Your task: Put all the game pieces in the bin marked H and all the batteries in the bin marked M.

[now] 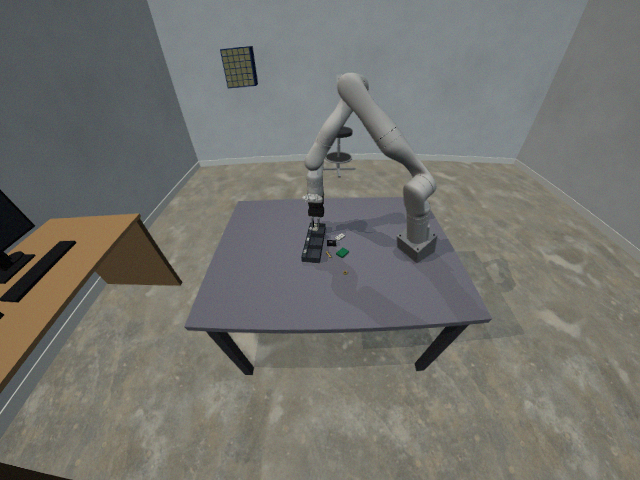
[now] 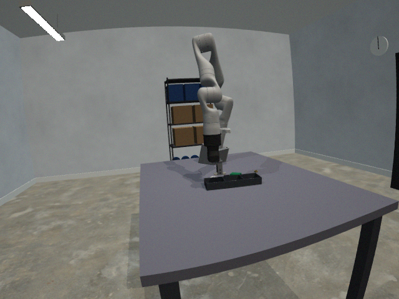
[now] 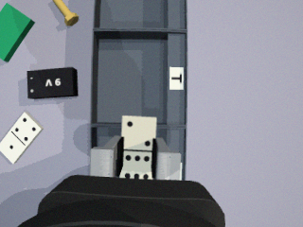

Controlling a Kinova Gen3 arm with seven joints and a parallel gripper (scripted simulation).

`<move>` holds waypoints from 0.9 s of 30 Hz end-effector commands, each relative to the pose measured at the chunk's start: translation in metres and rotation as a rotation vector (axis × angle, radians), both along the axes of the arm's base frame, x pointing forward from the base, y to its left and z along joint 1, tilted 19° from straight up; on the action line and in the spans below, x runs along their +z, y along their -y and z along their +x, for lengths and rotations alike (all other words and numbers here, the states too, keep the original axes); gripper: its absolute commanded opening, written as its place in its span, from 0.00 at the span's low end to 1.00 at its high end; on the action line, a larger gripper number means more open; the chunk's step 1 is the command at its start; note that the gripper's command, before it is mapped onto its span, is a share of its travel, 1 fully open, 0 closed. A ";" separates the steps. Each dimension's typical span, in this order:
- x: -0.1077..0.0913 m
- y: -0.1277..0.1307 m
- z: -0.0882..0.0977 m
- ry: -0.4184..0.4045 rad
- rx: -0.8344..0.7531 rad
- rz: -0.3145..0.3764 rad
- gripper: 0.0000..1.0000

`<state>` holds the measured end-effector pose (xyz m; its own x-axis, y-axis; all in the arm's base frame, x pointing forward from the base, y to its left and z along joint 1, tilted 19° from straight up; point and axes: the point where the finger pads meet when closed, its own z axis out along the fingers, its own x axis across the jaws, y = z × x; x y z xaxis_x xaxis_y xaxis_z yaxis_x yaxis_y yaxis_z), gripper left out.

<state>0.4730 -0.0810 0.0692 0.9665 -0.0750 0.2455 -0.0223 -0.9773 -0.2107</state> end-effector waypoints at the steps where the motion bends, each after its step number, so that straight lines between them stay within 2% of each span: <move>1: -0.013 0.037 -0.010 0.006 0.038 -0.007 0.49; 7: -0.015 0.042 -0.012 0.006 0.038 -0.007 0.49; 27: -0.010 0.026 -0.007 0.006 0.038 -0.007 0.49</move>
<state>0.4654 -0.1082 0.0582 0.9675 -0.0389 0.2500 0.0137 -0.9786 -0.2054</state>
